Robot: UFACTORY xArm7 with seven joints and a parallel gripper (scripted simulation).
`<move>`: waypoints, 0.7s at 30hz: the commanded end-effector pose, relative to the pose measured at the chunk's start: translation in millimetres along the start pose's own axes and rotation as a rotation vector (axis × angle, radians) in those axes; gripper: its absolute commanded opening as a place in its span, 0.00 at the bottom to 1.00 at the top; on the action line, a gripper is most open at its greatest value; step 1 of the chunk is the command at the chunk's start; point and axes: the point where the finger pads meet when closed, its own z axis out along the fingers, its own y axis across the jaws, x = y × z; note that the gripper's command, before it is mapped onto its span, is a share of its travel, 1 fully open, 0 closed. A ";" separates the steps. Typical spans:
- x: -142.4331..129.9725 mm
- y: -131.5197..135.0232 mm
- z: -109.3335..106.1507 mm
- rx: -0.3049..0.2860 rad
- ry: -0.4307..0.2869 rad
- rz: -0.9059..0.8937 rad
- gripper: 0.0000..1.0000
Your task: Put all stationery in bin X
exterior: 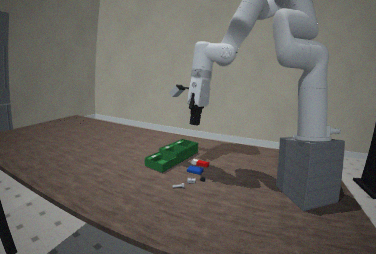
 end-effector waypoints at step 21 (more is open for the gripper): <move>62.5 73.4 74.7 -0.083 -0.032 0.006 0.07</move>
